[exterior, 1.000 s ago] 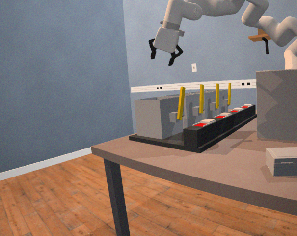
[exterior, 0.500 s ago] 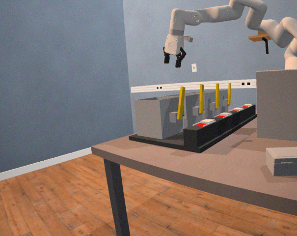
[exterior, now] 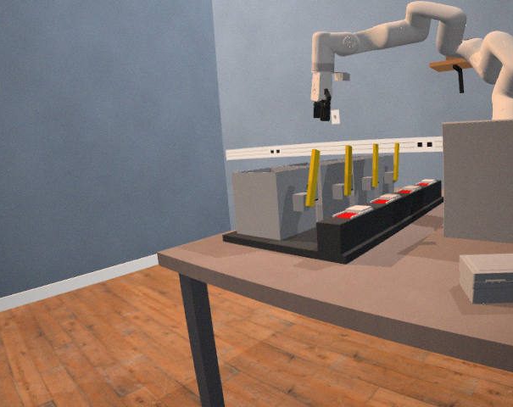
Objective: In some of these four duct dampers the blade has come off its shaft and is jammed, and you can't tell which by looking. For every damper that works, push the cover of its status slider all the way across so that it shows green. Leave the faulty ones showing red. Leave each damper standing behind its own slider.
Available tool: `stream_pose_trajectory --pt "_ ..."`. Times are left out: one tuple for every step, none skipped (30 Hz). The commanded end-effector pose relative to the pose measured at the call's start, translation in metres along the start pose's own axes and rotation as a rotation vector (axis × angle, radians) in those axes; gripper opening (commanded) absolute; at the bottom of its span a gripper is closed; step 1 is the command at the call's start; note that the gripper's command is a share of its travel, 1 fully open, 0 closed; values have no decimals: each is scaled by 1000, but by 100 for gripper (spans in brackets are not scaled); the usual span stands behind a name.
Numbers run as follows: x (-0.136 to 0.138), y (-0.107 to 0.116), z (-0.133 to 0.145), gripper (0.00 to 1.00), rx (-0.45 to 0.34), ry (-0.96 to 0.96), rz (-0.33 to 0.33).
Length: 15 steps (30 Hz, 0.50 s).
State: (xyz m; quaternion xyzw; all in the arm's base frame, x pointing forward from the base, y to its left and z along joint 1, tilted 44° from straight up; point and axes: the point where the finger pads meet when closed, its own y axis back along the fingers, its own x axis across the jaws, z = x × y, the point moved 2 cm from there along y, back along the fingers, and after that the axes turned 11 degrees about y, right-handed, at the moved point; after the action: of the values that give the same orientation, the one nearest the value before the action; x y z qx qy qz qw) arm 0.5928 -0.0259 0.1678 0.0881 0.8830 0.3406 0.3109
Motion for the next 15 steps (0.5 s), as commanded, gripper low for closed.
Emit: stream_pose_trajectory --pt "-18 -6 -37 100 7 -148 32" --pt "-22 -8 -47 100 11 -186 41" --pt "-25 -10 -56 100 16 -224 50" --pt "-29 -12 -66 100 21 -263 59" --pt "-32 -14 -76 100 26 -302 69" --pt "-35 -16 -87 100 31 -341 78" --pt "-38 -18 -97 100 37 -380 86" --pt "-40 -20 -107 100 42 -419 95" --pt "-43 -22 -117 100 48 -458 103" --pt "-43 -22 -117 100 48 -458 103" --pt "-43 -22 -117 100 48 -458 103" --pt "-48 -27 -146 100 66 -568 126" --pt "-49 -28 -153 100 70 -593 131" --pt "-50 -29 -157 100 73 -612 135" --pt "-51 -31 -166 100 79 -644 141"
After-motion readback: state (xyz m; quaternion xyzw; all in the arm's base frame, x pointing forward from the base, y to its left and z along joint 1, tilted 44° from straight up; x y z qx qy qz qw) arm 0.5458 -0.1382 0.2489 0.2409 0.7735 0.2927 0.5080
